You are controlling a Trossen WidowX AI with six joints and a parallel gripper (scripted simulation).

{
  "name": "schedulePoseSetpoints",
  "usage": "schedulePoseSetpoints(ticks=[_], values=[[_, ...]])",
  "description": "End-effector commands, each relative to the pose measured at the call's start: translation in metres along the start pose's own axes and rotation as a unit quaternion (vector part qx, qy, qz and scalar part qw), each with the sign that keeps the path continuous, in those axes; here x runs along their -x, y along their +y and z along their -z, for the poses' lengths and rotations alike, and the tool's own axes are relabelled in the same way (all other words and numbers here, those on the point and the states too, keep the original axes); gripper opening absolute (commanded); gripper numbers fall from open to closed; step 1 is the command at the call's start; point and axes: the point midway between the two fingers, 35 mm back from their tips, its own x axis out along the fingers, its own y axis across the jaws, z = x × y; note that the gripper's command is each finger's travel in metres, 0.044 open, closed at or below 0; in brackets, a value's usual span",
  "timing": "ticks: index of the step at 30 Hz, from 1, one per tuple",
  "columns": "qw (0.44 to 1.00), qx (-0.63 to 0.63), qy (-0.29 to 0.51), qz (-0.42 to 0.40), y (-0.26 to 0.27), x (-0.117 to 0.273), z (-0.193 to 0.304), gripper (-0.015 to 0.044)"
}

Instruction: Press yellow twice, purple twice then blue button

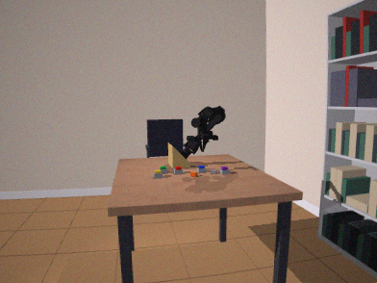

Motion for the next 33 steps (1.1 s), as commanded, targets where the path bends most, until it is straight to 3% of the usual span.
schedulePoseSetpoints(ticks=[1, 7, 33], values=[[1.000, 0.008, 0.001, 0.000, -0.005, -0.004, 0.005, 0.0020], [1.000, 0.009, 0.000, -0.001, -0.004, -0.061, 0.005, 0.0020], [1.000, 0.009, 0.000, -0.002, -0.004, -0.095, 0.006, 0.0020]])
